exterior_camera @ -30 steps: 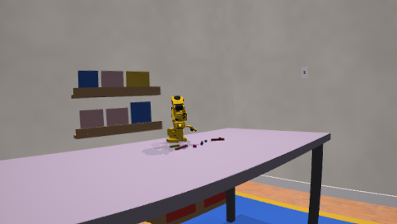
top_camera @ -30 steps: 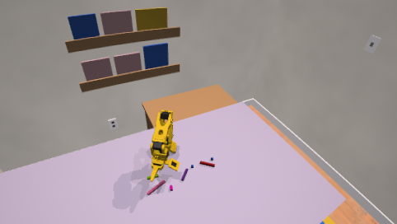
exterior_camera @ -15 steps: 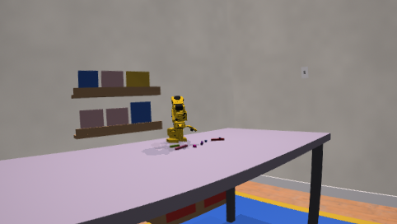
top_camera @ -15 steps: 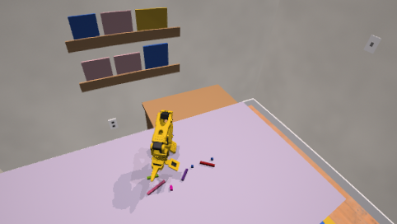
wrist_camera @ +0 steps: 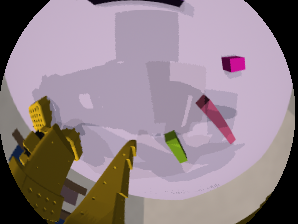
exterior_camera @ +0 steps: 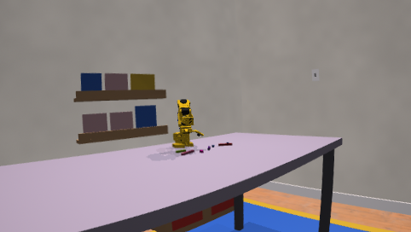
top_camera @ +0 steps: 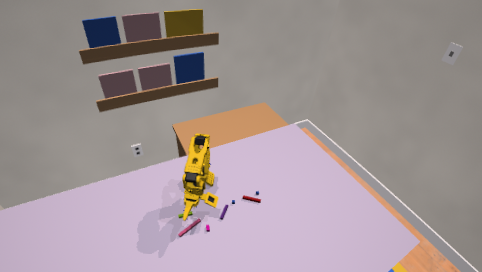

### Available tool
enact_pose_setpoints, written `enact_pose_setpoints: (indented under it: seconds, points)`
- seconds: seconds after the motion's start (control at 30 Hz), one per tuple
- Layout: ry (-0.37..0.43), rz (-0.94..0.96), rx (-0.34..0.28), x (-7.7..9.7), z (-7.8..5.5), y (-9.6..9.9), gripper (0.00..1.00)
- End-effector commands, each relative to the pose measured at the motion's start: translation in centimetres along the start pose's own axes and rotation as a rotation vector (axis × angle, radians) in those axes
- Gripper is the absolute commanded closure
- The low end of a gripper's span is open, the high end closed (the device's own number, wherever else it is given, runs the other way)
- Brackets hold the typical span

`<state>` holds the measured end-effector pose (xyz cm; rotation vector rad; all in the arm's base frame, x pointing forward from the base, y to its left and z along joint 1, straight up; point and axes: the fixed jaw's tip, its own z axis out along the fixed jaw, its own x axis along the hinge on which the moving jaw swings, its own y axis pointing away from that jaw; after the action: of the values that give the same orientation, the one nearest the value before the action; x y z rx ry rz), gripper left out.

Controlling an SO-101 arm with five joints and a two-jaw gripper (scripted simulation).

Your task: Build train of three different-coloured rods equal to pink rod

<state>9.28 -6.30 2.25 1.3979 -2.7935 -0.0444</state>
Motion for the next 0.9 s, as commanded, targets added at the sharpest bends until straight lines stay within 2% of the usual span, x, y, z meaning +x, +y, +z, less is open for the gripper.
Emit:
enact_pose_setpoints:
  seconds: [0.0,0.1,0.13,0.6,0.67,0.7,0.87]
  points:
    - [-0.007,0.015,0.097,-0.1,-1.3,-1.5,0.0]
    - [-0.007,0.016,0.102,-0.1,-1.4,-1.6,0.0]
    - [-0.003,0.002,0.023,0.0,-0.3,-0.4,0.0]
    - [-0.007,-0.017,0.134,-0.1,-1.4,-2.1,0.0]
    - [-0.007,-0.017,0.134,-0.1,-1.4,-2.1,0.0]
    - [-0.003,-0.003,0.035,0.0,-0.4,-0.6,0.0]
    - [-0.005,0.004,0.073,-0.1,-0.7,-1.2,0.0]
